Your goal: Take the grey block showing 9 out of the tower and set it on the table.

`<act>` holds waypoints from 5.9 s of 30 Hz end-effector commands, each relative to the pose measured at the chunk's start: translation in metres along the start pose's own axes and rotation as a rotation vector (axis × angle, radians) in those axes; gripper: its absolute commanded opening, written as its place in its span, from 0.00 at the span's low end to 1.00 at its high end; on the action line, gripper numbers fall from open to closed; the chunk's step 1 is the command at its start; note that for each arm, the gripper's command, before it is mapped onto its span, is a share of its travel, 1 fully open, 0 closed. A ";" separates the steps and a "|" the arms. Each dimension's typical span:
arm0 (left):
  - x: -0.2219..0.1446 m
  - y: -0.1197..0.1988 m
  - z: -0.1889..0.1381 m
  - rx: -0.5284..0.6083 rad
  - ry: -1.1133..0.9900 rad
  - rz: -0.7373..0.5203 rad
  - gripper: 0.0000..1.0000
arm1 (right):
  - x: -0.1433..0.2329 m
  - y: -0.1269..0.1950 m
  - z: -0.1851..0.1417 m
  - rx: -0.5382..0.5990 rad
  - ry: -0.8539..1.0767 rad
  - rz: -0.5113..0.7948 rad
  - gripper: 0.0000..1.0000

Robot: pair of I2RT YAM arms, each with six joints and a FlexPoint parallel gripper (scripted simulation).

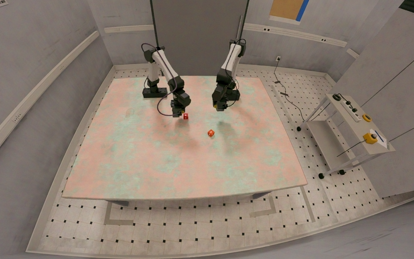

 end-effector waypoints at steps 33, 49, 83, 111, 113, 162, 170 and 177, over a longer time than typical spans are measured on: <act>0.000 -0.002 0.001 -0.005 0.000 0.007 0.32 | -0.068 -0.048 -0.009 0.010 0.060 0.010 0.32; 0.000 -0.002 0.001 -0.005 0.000 0.007 0.32 | -0.066 -0.034 0.006 -0.038 0.015 0.033 1.00; -0.036 0.003 0.017 -0.026 0.028 -0.027 0.32 | -0.115 0.053 0.021 -0.095 -0.117 -0.015 1.00; -0.209 -0.036 -0.004 -0.012 0.035 -0.005 0.32 | -0.351 0.209 -0.057 -0.324 -0.928 -0.205 1.00; -0.222 -0.039 -0.007 -0.011 0.030 -0.025 0.32 | -0.359 0.215 -0.067 -0.335 -0.969 -0.219 1.00; -0.237 0.017 -0.018 -0.028 0.010 -0.058 1.00 | -0.376 0.224 -0.083 -0.369 -1.073 -0.235 1.00; -0.232 0.007 -0.021 -0.002 0.008 -0.005 1.00 | -0.376 0.224 -0.083 -0.369 -1.073 -0.235 1.00; -0.231 0.009 -0.021 -0.005 0.003 -0.010 1.00 | -0.375 0.223 -0.084 -0.367 -1.071 -0.237 1.00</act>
Point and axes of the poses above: on each arm, the point where the finger pads meet when closed, its own y axis back along the fingers, its own x axis across the jaws, z = x × y, the point moved 1 cm from there along y, back along the fingers, and after that the axes turned 5 degrees about y, right-handed, at the moved point
